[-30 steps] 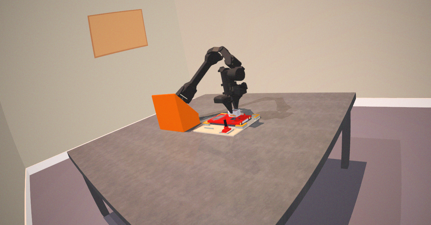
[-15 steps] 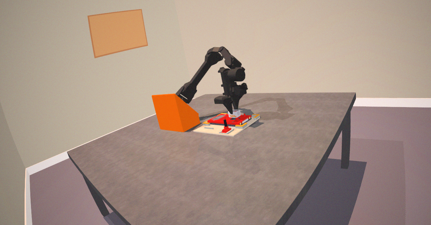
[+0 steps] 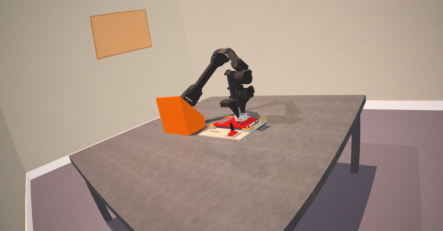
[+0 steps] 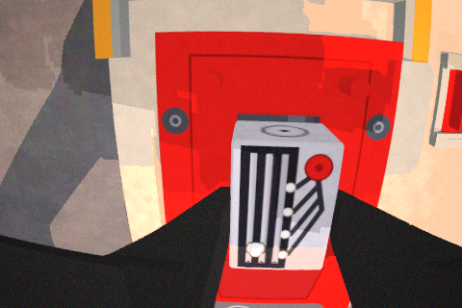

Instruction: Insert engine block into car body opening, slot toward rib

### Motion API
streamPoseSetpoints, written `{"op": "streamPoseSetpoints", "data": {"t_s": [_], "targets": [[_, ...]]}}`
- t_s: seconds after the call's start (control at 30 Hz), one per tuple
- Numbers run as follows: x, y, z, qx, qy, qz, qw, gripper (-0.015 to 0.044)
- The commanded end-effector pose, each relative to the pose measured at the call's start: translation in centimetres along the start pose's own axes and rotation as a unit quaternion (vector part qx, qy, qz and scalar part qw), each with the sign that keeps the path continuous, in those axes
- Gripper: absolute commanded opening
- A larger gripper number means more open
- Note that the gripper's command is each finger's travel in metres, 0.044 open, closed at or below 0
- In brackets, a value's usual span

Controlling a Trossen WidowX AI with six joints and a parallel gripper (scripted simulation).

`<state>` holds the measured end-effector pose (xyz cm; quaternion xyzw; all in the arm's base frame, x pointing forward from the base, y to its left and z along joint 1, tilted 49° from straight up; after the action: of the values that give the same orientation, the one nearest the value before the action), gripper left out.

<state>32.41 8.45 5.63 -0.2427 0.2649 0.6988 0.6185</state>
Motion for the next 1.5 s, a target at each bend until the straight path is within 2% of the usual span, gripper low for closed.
{"op": "streamPoseSetpoints", "data": {"t_s": [0.0, 1.47], "targets": [[0.13, 0.06, -0.02, 0.003, -0.002, 0.000, 1.000, 0.0158], [0.96, 0.06, -0.04, 0.003, -0.002, 0.000, 1.000, 0.0158]]}}
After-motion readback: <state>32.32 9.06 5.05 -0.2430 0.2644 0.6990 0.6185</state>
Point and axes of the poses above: the point midway between the two fingers, 35 mm back from their tips, its own x axis out along the fingers, its own z axis across the jaws, y = z × x, the point moved 2 cm from there along -x, back along the fingers, and after that the axes turned 3 degrees about x, right-handed, at the moved point
